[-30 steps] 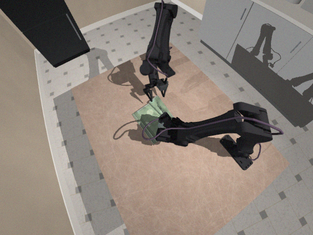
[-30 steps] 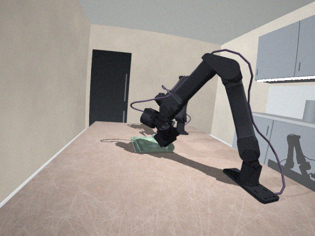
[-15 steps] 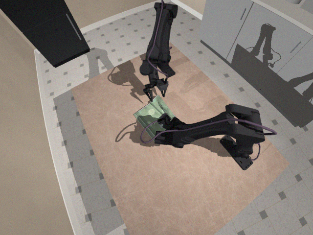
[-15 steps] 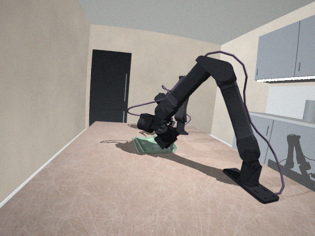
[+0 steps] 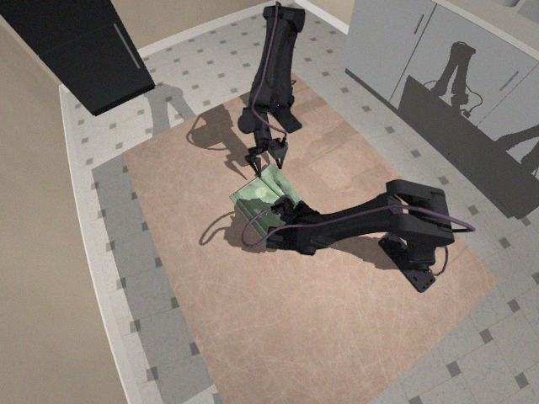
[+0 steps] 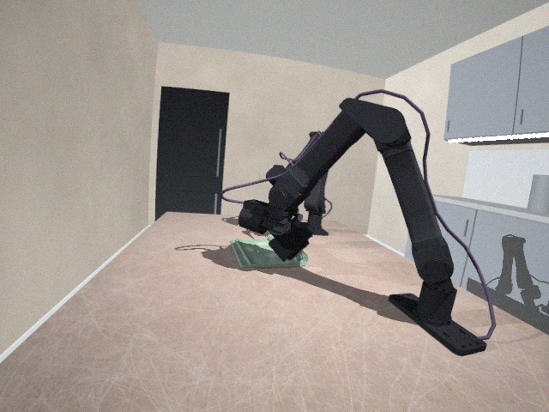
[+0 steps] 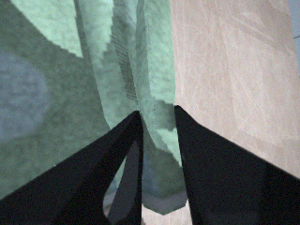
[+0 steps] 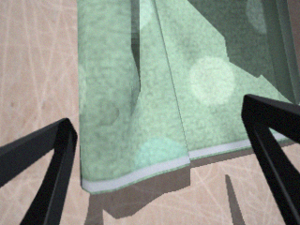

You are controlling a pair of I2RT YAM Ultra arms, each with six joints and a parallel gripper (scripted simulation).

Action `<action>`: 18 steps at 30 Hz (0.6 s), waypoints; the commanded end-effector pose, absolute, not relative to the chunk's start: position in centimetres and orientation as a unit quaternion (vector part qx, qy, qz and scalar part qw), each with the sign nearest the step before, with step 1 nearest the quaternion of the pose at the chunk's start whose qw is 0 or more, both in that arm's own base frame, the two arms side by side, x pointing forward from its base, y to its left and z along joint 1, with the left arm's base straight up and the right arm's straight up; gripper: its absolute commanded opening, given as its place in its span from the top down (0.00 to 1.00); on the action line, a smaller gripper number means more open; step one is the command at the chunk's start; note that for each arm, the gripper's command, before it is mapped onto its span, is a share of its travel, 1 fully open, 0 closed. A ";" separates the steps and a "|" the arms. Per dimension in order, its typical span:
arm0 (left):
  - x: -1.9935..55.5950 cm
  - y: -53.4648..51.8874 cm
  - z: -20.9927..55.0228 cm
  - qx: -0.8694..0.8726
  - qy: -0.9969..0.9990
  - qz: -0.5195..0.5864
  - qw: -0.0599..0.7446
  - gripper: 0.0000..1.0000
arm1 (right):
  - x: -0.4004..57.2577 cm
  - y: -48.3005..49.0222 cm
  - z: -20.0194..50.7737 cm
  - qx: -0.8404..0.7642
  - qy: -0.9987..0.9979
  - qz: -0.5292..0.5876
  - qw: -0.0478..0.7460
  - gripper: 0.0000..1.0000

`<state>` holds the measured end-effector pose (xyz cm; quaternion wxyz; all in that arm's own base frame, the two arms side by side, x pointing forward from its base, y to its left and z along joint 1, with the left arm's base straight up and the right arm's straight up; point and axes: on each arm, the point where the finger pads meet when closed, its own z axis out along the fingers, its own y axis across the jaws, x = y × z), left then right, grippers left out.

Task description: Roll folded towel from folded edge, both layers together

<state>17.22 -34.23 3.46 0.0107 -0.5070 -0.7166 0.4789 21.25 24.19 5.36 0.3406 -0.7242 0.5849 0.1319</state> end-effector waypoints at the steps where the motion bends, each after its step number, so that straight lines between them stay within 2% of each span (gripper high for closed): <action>1: 16.9 -33.9 2.0 -0.506 -0.725 0.466 0.030 0.78 | 20.9 24.6 4.2 -0.726 0.577 0.140 0.347 0.02; 11: 16.9 -33.9 2.0 -0.506 -0.725 0.466 0.030 0.78 | 20.8 25.2 2.8 -0.726 0.577 0.140 0.347 0.02; 12: 16.9 -33.9 2.0 -0.506 -0.725 0.466 0.030 0.78 | 20.8 25.2 2.8 -0.726 0.577 0.140 0.347 0.06; 14: 16.9 -33.9 2.0 -0.506 -0.725 0.466 0.030 0.78 | 20.8 25.2 2.8 -0.726 0.577 0.140 0.347 0.06; 18: 16.9 -33.9 2.0 -0.506 -0.725 0.466 0.030 0.78 | 20.8 25.2 2.5 -0.726 0.577 0.140 0.347 0.23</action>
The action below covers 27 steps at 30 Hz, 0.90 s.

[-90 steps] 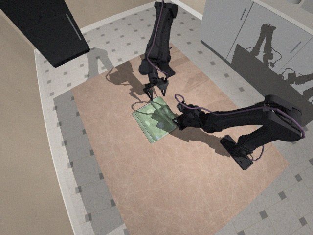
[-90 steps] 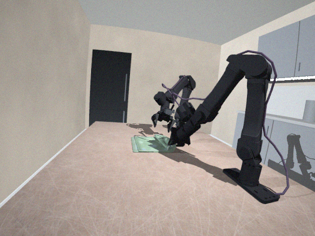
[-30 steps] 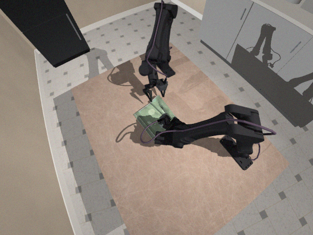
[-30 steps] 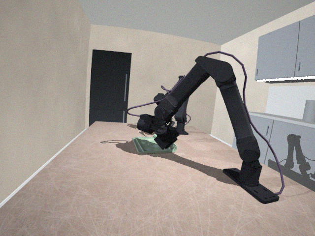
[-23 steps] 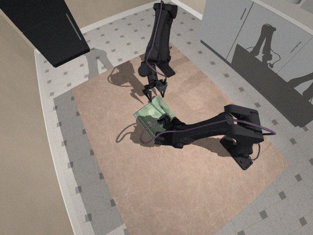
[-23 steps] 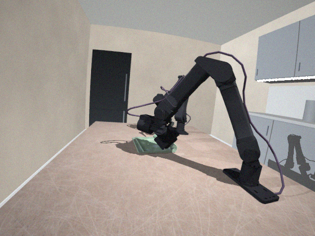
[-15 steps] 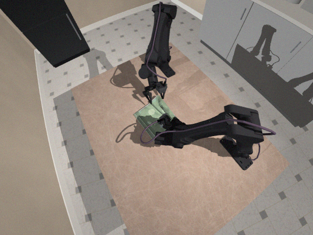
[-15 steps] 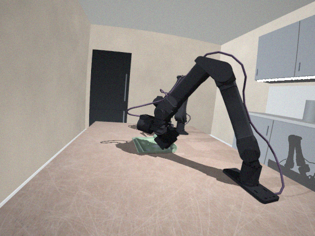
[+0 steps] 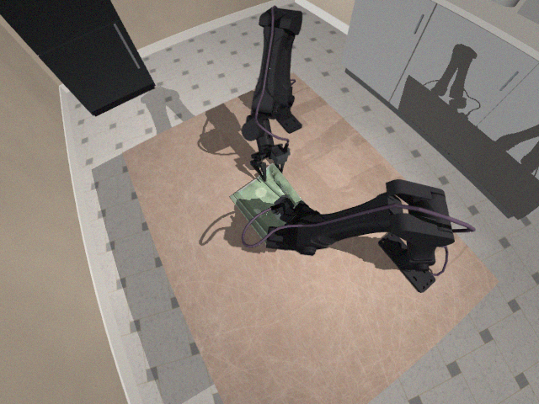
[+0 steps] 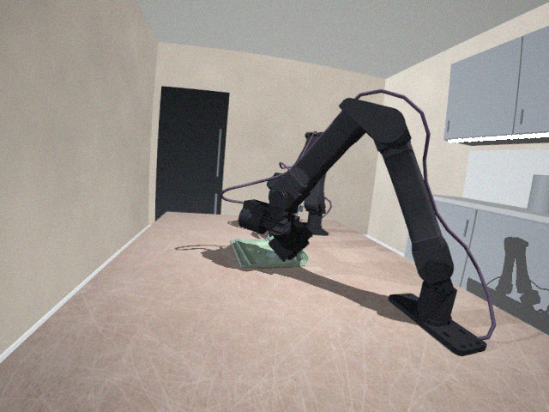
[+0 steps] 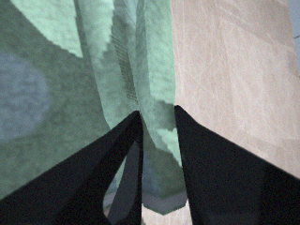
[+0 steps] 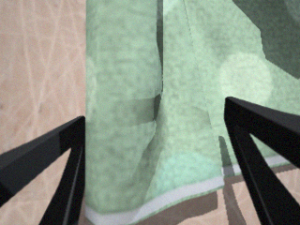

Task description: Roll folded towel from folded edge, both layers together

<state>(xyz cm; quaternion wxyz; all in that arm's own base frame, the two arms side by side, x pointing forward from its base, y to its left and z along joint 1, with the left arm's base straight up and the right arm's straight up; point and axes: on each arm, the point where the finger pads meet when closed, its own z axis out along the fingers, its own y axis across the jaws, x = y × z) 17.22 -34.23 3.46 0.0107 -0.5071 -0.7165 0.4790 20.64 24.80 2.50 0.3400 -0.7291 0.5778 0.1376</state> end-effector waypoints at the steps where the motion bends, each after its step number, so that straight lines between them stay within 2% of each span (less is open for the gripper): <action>1: 16.9 -33.9 2.0 -0.506 -0.725 0.466 0.030 0.78 | 20.8 25.2 2.5 -0.726 0.577 0.140 0.347 0.28; 9: 16.9 -33.9 2.0 -0.506 -0.725 0.466 0.030 0.78 | 20.8 25.2 2.3 -0.726 0.577 0.140 0.347 0.62; 27: 16.9 -33.9 2.0 -0.506 -0.725 0.466 0.030 0.78 | 20.8 25.2 2.3 -0.726 0.577 0.140 0.347 0.76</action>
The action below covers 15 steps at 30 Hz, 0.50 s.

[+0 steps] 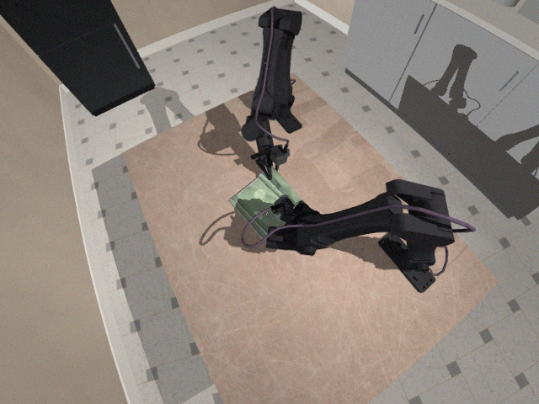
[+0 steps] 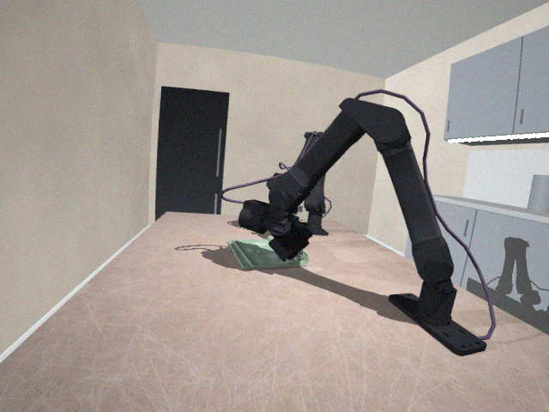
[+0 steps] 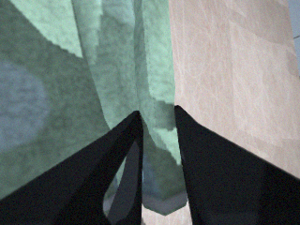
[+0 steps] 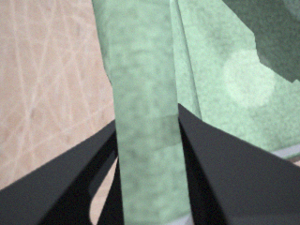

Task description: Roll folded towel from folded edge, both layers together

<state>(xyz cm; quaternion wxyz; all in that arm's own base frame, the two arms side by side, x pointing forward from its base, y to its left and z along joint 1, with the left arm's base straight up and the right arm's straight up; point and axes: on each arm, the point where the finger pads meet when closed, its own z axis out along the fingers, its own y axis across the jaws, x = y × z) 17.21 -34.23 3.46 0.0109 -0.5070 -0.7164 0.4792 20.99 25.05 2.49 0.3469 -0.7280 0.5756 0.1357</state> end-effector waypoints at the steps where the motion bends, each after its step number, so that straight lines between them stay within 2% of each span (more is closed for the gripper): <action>1: 16.9 -33.9 2.0 -0.506 -0.725 0.466 0.030 0.78 | 20.8 25.2 2.3 -0.726 0.577 0.140 0.347 0.76; 8: 16.9 -33.9 2.0 -0.506 -0.725 0.466 0.030 0.78 | 20.8 25.2 2.3 -0.726 0.577 0.140 0.347 0.78; 15: 16.9 -33.9 2.5 -0.506 -0.725 0.466 0.030 0.49 | 20.8 25.2 2.3 -0.726 0.577 0.140 0.347 0.78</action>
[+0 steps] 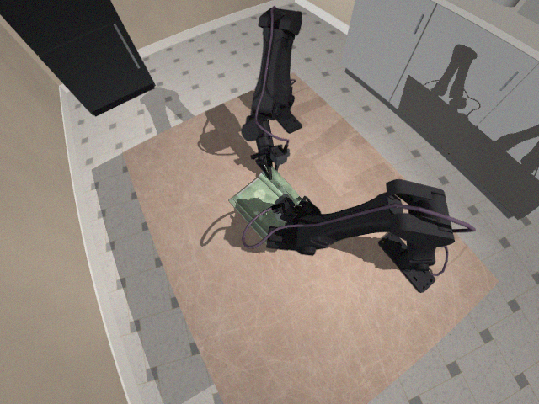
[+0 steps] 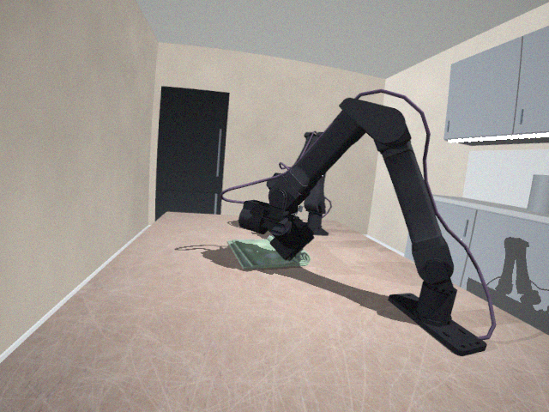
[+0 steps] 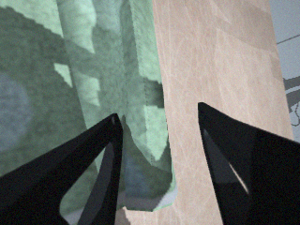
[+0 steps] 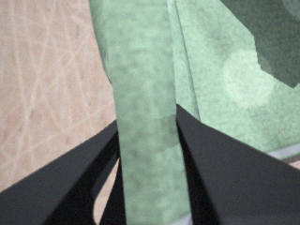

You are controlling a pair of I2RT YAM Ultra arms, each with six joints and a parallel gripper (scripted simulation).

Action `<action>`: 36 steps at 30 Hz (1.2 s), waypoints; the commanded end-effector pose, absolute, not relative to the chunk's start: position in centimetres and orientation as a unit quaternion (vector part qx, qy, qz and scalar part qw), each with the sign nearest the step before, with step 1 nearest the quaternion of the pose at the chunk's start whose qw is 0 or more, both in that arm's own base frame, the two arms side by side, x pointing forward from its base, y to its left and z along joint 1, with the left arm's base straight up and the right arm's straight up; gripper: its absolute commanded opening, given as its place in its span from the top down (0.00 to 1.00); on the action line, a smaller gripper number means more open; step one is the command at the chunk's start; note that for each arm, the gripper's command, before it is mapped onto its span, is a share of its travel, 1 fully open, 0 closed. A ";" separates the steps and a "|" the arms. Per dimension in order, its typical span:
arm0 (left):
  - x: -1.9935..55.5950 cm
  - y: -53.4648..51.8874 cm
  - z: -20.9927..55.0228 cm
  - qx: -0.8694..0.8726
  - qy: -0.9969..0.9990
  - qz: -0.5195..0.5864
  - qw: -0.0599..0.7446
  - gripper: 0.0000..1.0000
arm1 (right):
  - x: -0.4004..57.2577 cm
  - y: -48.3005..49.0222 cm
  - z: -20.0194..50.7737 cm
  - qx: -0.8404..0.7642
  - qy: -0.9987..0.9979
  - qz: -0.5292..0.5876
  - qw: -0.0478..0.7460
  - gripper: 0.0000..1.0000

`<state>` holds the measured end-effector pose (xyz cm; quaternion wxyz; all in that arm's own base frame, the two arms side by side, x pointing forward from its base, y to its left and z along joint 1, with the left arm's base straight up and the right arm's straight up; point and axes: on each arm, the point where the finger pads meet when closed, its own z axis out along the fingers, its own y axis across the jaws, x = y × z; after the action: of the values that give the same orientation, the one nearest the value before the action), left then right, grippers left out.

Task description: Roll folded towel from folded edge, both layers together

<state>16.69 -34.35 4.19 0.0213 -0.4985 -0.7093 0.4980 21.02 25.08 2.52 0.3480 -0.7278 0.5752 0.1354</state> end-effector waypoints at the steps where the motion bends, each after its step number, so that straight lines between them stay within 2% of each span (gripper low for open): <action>1: 16.9 -33.9 2.7 -0.506 -0.725 0.466 0.030 0.45 | 20.8 25.2 2.3 -0.726 0.577 0.140 0.347 0.78; 3: 16.9 -33.9 2.9 -0.506 -0.725 0.466 0.030 0.36 | 20.8 25.2 2.3 -0.726 0.577 0.140 0.347 0.78; 5: 16.9 -33.9 2.9 -0.506 -0.725 0.466 0.030 0.36 | 20.8 25.2 2.3 -0.726 0.577 0.140 0.347 0.78; 10: 16.9 -33.9 3.2 -0.506 -0.725 0.466 0.030 0.15 | 20.8 25.2 2.3 -0.726 0.577 0.140 0.347 0.78; 22: 19.0 -31.2 5.5 -0.506 -0.725 0.466 0.030 0.15 | 20.8 25.2 2.4 -0.721 0.594 0.172 0.312 0.78; 31: 20.5 -29.4 7.1 -0.507 -0.725 0.465 0.029 0.15 | 20.8 25.2 2.6 -0.703 0.628 0.240 0.233 0.78; 36: 20.2 -29.8 7.2 -0.527 -0.728 0.439 -0.005 0.13 | 20.8 25.2 2.8 -0.686 0.646 0.284 0.178 0.78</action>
<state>20.42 -29.24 5.69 0.0295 -0.4991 -0.7380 0.4532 21.87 25.50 2.92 0.2432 -0.6987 0.6310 0.2333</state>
